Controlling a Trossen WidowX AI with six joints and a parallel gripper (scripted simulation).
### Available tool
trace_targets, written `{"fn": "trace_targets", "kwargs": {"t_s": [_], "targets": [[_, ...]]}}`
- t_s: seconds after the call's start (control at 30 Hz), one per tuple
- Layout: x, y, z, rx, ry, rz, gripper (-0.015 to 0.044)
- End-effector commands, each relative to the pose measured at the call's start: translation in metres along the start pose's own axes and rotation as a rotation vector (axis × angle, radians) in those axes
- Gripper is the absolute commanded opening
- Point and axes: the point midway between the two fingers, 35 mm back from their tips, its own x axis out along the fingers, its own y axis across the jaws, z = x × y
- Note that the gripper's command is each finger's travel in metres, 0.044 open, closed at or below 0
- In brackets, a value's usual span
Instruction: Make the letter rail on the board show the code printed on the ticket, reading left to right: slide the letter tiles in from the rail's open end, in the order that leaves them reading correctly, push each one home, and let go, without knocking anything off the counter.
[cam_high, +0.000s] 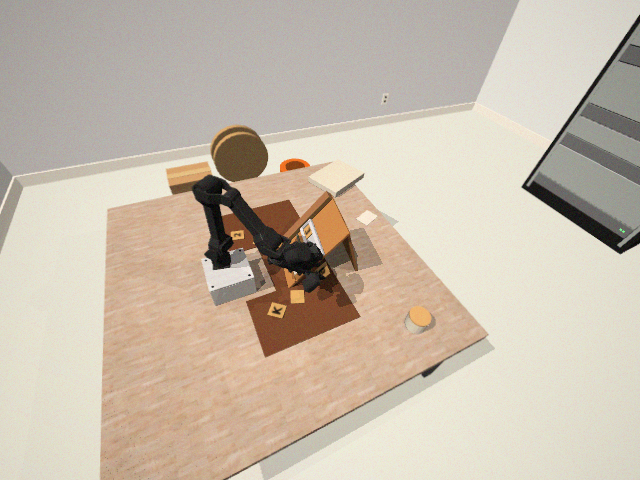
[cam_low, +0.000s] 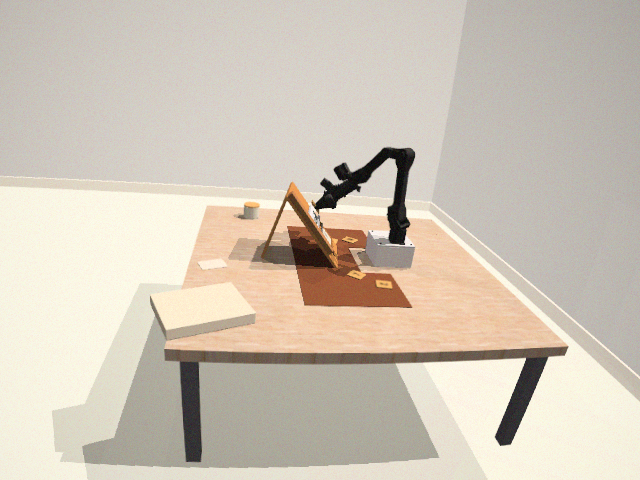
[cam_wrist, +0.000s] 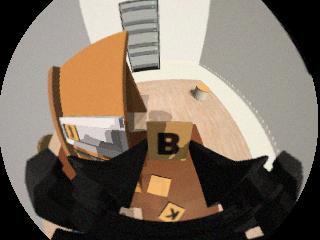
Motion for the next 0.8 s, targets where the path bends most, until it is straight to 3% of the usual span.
{"fn": "trace_targets", "kwargs": {"t_s": [0.0,0.77], "targets": [[0.000,0.003,-0.002,0.005,0.003,-0.003,0.0000],[0.000,0.014,-0.002,0.006,0.002,-0.002,0.0000]]}}
